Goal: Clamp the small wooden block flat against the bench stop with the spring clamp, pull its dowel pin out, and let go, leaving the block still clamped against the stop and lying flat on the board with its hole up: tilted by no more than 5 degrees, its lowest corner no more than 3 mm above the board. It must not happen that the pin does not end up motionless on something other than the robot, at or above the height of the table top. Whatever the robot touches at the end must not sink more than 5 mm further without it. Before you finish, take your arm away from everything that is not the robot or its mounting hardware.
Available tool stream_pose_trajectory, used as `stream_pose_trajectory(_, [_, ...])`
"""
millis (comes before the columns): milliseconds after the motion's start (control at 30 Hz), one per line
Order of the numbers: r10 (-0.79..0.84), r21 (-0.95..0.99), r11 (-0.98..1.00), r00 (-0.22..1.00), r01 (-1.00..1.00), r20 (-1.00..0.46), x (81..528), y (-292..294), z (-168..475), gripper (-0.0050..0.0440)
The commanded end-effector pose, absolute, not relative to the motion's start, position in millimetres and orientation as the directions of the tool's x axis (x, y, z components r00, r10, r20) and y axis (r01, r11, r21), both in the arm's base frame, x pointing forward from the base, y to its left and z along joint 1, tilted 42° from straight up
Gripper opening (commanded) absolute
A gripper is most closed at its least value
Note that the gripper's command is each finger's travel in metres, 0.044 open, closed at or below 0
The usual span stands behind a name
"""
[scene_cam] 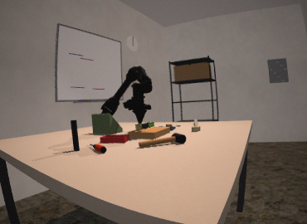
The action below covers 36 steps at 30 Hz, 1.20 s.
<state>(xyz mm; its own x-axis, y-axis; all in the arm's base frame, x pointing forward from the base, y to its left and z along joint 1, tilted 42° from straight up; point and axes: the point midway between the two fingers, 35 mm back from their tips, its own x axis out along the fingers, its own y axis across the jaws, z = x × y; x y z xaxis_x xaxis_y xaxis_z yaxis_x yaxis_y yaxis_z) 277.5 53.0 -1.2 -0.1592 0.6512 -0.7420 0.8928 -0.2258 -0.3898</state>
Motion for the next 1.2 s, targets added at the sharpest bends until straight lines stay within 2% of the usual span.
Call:
stream_pose_trajectory(0, [0.653, -0.407, -0.252, -0.157, 0.878, -0.741, 278.4, 52.2, -0.2, 0.0000])
stream_pose_trajectory(500, [0.653, -0.358, -0.187, -0.157, 0.915, -0.741, 278.5, 52.0, 0.1, 0.0000])
stream_pose_trajectory(867, [0.653, -0.238, -0.037, -0.157, 0.971, -0.741, 278.5, 51.8, 0.3, 0.0000])
stream_pose_trajectory(1167, [0.653, -0.060, 0.168, -0.157, 0.984, -0.741, 278.5, 51.6, 0.5, 0.0000])
